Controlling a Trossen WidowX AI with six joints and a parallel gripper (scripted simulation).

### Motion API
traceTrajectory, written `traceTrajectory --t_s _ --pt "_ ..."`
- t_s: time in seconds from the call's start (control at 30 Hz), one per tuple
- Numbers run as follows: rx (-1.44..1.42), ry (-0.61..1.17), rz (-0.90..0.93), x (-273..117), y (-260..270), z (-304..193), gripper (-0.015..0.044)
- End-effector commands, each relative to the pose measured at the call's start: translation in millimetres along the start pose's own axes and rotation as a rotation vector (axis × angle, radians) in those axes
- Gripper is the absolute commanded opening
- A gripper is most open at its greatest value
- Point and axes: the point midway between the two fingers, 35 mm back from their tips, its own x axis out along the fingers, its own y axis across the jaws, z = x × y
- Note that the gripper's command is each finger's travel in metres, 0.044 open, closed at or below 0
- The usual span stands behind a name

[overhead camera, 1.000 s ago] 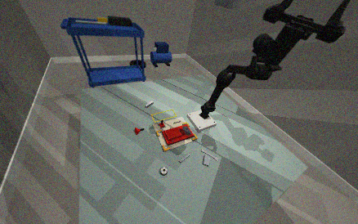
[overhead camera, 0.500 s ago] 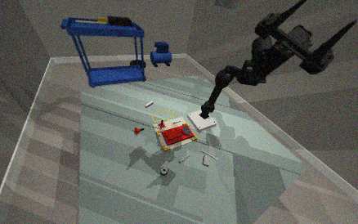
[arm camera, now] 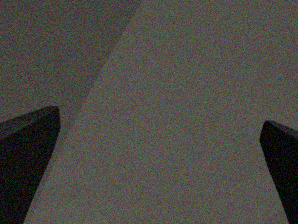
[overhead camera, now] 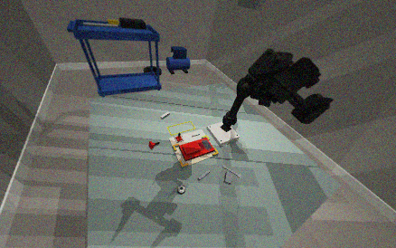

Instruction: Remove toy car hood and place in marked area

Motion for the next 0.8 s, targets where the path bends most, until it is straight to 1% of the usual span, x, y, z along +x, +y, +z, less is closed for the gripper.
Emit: traceTrajectory --t_s 0.0,0.2,0.37,0.77 --pt "0.019 0.120 0.036 -0.8 3.9 -41.1 0.0440" --pt "0.059 0.314 0.073 -9.9 4.0 -101.8 0.0440" --pt "0.097 0.473 0.084 -25.5 -0.1 -148.3 0.0440" --pt "0.207 0.862 0.060 -86.2 -17.8 -248.1 0.0440"
